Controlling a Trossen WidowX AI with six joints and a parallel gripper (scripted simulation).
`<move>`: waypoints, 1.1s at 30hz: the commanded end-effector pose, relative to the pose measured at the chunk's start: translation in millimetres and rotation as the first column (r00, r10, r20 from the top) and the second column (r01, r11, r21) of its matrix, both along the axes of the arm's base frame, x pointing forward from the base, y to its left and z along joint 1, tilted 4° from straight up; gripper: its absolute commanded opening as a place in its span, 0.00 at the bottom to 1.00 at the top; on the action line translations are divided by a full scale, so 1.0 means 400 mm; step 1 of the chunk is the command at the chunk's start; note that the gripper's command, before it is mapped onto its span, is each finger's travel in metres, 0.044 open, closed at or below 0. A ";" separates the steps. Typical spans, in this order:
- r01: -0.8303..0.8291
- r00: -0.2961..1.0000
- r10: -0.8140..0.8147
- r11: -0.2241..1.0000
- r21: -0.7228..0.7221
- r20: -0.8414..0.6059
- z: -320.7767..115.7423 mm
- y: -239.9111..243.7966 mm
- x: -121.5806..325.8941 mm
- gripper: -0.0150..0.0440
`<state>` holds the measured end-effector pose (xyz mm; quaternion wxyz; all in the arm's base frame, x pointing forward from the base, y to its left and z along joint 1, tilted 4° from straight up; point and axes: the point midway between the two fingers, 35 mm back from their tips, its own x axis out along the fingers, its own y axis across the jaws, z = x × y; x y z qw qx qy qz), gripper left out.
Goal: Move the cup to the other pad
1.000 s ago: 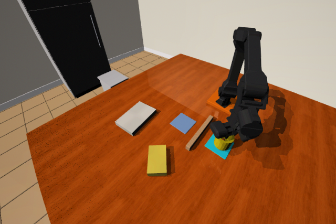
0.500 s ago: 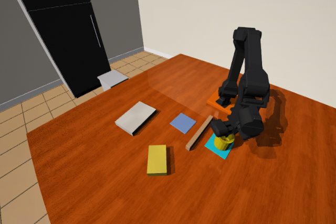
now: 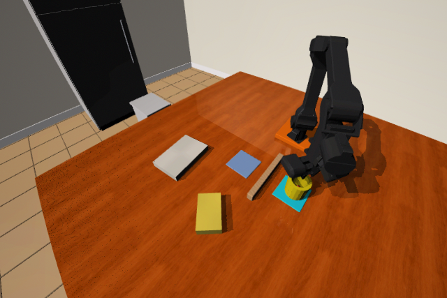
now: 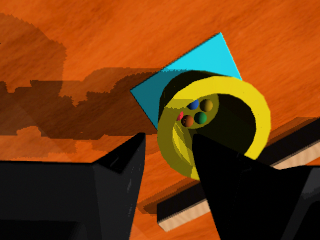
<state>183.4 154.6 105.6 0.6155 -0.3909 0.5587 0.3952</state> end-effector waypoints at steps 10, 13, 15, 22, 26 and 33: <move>0.006 1.000 -0.006 1.000 0.005 0.014 0.052 -0.005 -0.009 0.50; 0.007 1.000 -0.007 1.000 0.005 0.014 0.054 -0.007 -0.013 0.50; 0.007 1.000 -0.007 1.000 0.005 0.014 0.054 -0.008 -0.015 0.50; 0.002 1.000 -0.002 1.000 0.000 0.001 0.043 -0.007 -0.015 0.81; 0.003 1.000 -0.003 1.000 0.001 0.001 0.051 -0.007 -0.015 0.99; 0.004 1.000 -0.004 1.000 0.002 0.006 0.105 -0.009 -0.018 1.00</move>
